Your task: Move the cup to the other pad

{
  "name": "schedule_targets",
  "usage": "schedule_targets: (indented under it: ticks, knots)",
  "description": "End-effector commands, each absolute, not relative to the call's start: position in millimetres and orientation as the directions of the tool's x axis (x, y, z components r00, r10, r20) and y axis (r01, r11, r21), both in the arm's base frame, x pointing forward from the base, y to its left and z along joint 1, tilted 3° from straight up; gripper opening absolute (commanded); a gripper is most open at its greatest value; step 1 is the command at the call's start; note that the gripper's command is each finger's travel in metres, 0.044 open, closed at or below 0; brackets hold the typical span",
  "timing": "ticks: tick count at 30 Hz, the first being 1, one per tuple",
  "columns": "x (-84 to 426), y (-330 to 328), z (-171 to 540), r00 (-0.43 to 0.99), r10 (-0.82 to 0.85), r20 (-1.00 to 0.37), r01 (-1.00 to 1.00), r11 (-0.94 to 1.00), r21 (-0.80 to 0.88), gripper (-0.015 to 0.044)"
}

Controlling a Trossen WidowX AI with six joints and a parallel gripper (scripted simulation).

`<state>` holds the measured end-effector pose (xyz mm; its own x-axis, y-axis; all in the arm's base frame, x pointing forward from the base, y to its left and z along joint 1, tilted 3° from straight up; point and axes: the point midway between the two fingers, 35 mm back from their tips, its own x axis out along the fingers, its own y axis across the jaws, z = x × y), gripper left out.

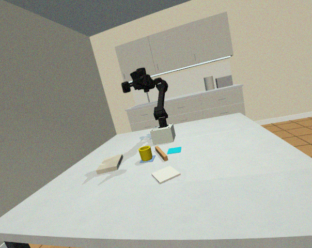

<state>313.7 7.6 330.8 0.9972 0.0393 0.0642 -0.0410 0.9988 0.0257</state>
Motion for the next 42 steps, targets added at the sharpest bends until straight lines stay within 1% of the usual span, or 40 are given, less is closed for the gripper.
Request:
schedule_targets:
  ticks: [1, 3, 5, 7, 9, 10, 12, 14, 16, 18, 20, 22, 24, 42]
  knots:
    - [315, 7, 328, 0.998, 0.038, 0.051, -0.038, 0.999, 0.012, 0.0374]
    - [328, 4, 307, 0.998, 0.026, -0.053, -0.031, 0.995, -0.097, 0.0321]
    - [344, 0, 272, 0.977, 0.008, -0.214, -0.064, 0.964, -0.259, 0.0269]
    - [355, -5, 236, 0.93, -0.01, -0.368, -0.148, 0.906, -0.398, 0.0216]
    - [360, -9, 201, 0.858, -0.024, -0.513, -0.275, 0.823, -0.497, 0.0167]
    - [361, -11, 184, 0.814, -0.027, -0.58, -0.351, 0.773, -0.529, 0.0167]
    - [361, -11, 153, 0.714, -0.027, -0.7, -0.515, 0.657, -0.551, 0.0167]
    - [357, -11, 123, 0.596, -0.025, -0.802, -0.677, 0.522, -0.519, 0.0167]
    - [350, -12, 95, 0.464, -0.023, -0.886, -0.819, 0.371, -0.438, 0.0167]
    - [339, -12, 69, 0.319, -0.02, -0.947, -0.925, 0.21, -0.316, 0.0167]
    - [327, -11, 46, 0.167, -0.017, -0.986, -0.985, 0.042, -0.168, 0.0167]
    - [317, -8, 31, 0.05, -0.014, -0.999, -0.995, -0.086, -0.049, 0.0167]
    - [312, -7, 23, -0.016, -0.013, -1.0, -0.987, -0.158, 0.018, 0.0167]
    - [313, -6, 7, -0.025, -0.013, -1.0, -0.986, -0.167, 0.026, 0.0167]
